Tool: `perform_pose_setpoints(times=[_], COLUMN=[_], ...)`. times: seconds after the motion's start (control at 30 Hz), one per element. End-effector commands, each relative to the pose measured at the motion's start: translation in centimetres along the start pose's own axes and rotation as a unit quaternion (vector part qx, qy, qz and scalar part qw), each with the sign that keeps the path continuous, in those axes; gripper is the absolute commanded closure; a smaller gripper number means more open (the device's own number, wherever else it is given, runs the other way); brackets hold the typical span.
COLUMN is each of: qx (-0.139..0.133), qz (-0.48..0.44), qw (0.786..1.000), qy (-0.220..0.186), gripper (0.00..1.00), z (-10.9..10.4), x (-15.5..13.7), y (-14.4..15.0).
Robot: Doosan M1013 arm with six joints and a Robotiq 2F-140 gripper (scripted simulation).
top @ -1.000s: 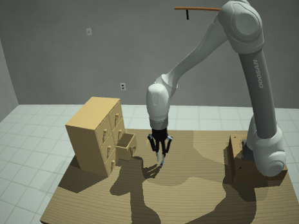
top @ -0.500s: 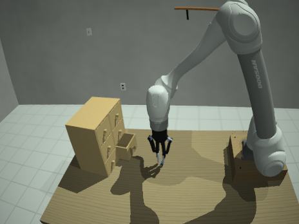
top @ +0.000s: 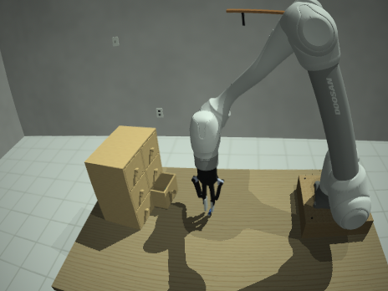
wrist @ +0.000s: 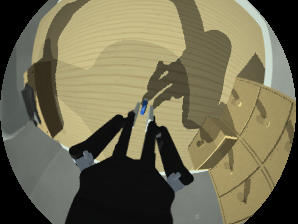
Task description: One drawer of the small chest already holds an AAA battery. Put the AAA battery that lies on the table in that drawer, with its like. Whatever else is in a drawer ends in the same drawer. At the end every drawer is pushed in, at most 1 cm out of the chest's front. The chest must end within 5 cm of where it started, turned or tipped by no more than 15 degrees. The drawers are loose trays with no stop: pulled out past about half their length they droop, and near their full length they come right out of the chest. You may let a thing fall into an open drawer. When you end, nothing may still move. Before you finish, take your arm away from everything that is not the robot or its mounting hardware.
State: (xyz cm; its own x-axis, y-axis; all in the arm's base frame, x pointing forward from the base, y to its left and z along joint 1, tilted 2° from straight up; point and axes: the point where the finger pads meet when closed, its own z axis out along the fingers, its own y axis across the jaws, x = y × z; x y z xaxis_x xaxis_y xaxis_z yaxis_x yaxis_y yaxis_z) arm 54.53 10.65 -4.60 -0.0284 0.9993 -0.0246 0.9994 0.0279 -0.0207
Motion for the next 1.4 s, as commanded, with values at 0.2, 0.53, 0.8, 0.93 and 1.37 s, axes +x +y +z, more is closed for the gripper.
perform_pose_setpoints(times=[0.2, 0.53, 0.8, 0.93, 1.37], qx=[0.001, 0.001, 0.001, 0.001, 0.001], qz=[-0.002, -0.002, -0.002, -0.002, -0.002], qw=[1.0, 1.0, 1.0, 1.0, 1.0], qy=[0.0, 0.0, 0.0, 0.0, 0.0], gripper=[0.85, 0.85, 0.85, 0.85, 0.85], z=[0.3, 0.3, 0.3, 0.3, 1.7], x=[-0.1, -0.1, -0.1, -0.1, -0.1], y=[-0.3, -0.3, -0.3, -0.3, -0.3])
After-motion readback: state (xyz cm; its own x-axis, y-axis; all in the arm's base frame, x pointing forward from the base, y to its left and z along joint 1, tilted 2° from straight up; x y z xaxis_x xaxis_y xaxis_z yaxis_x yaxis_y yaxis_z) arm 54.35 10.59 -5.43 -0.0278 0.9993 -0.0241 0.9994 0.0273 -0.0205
